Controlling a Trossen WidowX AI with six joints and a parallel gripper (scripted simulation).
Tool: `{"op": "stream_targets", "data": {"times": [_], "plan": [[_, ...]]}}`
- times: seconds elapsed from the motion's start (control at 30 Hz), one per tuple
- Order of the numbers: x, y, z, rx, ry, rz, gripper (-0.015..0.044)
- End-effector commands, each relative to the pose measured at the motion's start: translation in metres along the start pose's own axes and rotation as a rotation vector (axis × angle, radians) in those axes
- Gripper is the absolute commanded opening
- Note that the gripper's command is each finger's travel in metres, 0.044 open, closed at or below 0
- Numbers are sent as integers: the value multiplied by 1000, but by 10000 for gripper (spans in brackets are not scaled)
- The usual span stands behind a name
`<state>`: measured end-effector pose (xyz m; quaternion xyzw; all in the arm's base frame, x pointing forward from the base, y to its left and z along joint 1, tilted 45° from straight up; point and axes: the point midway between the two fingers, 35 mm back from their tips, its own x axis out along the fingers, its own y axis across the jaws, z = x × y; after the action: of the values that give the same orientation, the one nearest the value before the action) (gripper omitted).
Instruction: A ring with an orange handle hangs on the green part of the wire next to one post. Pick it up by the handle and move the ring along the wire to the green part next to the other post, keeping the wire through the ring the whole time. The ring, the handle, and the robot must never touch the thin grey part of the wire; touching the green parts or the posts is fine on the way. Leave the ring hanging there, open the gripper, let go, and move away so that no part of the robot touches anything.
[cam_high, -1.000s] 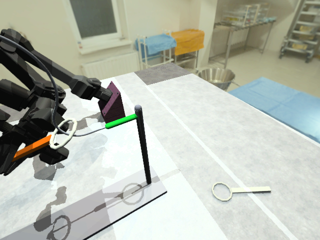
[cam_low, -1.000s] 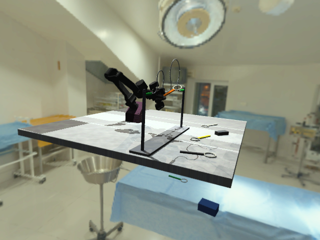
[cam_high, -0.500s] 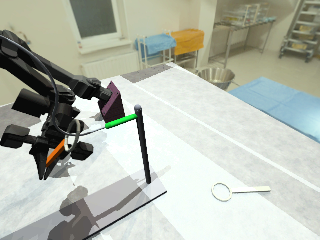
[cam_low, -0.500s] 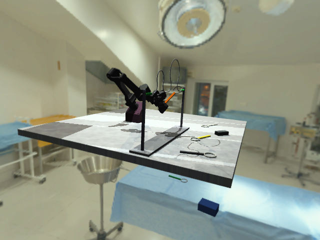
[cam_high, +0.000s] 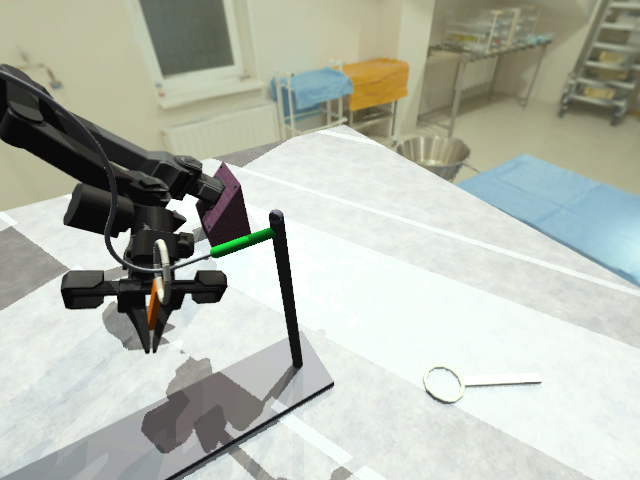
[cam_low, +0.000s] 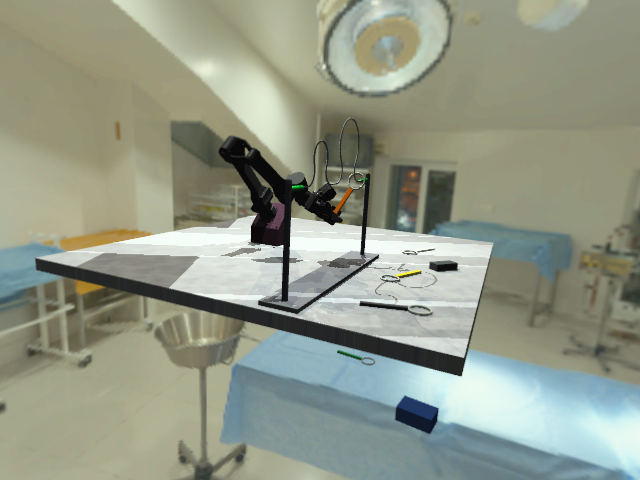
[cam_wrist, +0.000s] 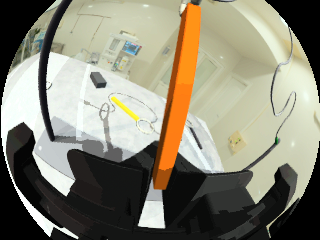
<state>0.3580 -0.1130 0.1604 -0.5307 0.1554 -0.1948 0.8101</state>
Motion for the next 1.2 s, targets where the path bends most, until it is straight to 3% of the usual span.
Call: {"op": "stream_targets", "data": {"times": [0.0, 0.47, 1.17], "plan": [[-2, 12, 1, 66, 6, 24, -150], [-11, 53, 9, 262, 30, 110, -150], [-18, 80, 18, 319, 35, 136, -150]]}}
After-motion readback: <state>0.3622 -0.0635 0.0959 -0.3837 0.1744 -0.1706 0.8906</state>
